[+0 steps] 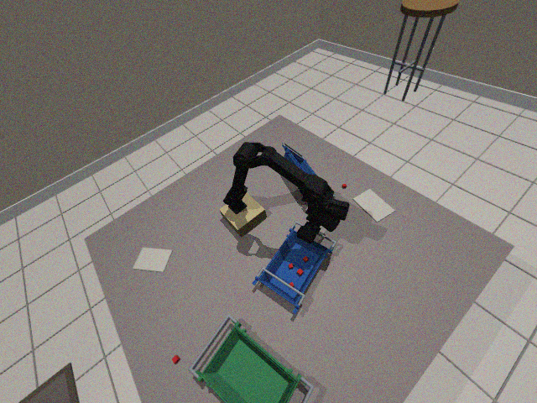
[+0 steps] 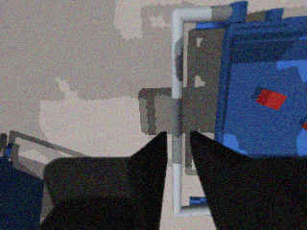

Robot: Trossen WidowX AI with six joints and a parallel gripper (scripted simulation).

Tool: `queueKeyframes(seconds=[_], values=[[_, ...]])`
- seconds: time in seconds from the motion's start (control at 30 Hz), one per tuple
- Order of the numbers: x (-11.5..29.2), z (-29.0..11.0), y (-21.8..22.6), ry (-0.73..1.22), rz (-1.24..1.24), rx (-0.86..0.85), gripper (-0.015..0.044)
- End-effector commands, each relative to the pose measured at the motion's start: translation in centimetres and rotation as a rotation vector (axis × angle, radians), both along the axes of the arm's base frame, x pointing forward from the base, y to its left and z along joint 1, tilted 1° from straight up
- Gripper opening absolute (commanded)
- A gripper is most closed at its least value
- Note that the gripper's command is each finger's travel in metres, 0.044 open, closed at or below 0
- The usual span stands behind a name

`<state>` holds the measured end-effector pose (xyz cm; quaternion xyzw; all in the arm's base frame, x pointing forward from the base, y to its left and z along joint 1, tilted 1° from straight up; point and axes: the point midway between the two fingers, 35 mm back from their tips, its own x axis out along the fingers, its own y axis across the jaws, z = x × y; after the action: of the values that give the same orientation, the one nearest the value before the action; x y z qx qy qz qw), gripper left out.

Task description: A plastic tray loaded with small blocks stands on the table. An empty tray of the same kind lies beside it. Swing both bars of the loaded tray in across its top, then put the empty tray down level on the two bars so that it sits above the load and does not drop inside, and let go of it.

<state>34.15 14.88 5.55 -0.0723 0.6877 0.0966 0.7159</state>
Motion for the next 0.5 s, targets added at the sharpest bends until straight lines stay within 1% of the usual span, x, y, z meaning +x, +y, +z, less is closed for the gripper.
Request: queueKeyframes(seconds=[0.0, 0.1, 0.3, 0.47], values=[[-0.3, -2.6, 0.0, 0.016, -0.005, -0.006, 0.0085], [-0.4, -3.8, 0.0, 0.016, -0.005, -0.006, 0.0085], [-0.4, -3.9, 0.0, 0.016, -0.005, -0.006, 0.0085], [-0.1, -2.0, -1.1, 0.016, -0.005, -0.007, 0.0085]])
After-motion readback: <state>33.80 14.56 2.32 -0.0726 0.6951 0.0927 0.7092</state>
